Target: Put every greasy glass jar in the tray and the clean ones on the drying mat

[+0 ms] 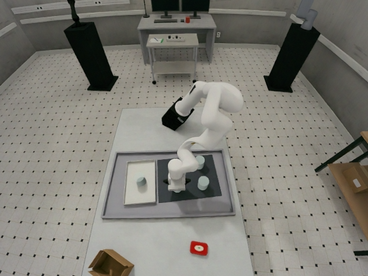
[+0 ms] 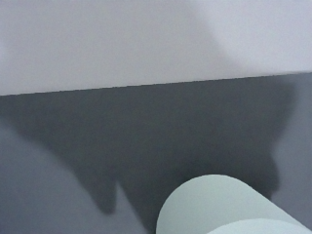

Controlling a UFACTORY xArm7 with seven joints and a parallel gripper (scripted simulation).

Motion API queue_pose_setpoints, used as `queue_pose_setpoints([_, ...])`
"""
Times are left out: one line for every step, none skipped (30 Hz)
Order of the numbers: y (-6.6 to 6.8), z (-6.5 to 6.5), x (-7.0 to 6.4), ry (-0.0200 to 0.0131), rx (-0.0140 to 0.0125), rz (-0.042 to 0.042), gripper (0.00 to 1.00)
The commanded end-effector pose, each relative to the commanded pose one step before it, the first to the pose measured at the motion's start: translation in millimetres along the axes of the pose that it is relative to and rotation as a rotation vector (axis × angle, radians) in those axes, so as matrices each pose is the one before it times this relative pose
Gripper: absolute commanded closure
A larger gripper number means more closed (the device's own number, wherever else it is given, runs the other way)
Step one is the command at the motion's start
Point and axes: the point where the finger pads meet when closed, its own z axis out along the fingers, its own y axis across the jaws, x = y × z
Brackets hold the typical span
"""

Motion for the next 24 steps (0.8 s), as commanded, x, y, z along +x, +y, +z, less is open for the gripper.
queue_pose_setpoints([1.09,-1.8,1.6,0.00404,-0.00202,0.00044,0.1])
queue_pose_setpoints([0.0,0.0,0.0,0.0,0.0,0.0,0.1])
queue_pose_setpoints([0.0,0.0,0.0,0.0,0.0,0.0,0.1])
queue_pose_setpoints([0.0,0.0,0.0,0.0,0.0,0.0,0.1])
queue_pose_setpoints([0.0,0.0,0.0,0.0,0.0,0.0,0.1])
queue_pose_setpoints([0.0,0.0,0.0,0.0,0.0,0.0,0.1])
queue_pose_setpoints([0.0,0.0,0.0,0.0,0.0,0.0,0.1])
queue_pose_setpoints([0.0,0.0,0.0,0.0,0.0,0.0,0.1])
queue_pose_setpoints([0.0,0.0,0.0,0.0,0.0,0.0,0.1])
queue_pose_setpoints([0.0,0.0,0.0,0.0,0.0,0.0,0.1])
queue_pose_setpoints([0.0,0.0,0.0,0.0,0.0,0.0,0.1])
queue_pose_setpoints([0.0,0.0,0.0,0.0,0.0,0.0,0.1])
queue_pose_setpoints([0.0,0.0,0.0,0.0,0.0,0.0,0.1])
queue_pose_setpoints([0.0,0.0,0.0,0.0,0.0,0.0,0.1])
queue_pose_setpoints([0.0,0.0,0.0,0.0,0.0,0.0,0.1])
queue_pose_setpoints([0.0,0.0,0.0,0.0,0.0,0.0,0.1])
queue_pose_setpoints([0.0,0.0,0.0,0.0,0.0,0.0,0.13])
queue_pose_setpoints([0.0,0.0,0.0,0.0,0.0,0.0,0.13])
queue_pose_setpoints([0.0,0.0,0.0,0.0,0.0,0.0,0.13])
queue_pose_setpoints([0.0,0.0,0.0,0.0,0.0,0.0,0.13])
queue_pose_setpoints([0.0,0.0,0.0,0.0,0.0,0.0,0.13])
queue_pose_setpoints([0.0,0.0,0.0,0.0,0.0,0.0,0.13])
queue_pose_setpoints([0.0,0.0,0.0,0.0,0.0,0.0,0.13])
queue_pose_setpoints([0.0,0.0,0.0,0.0,0.0,0.0,0.13])
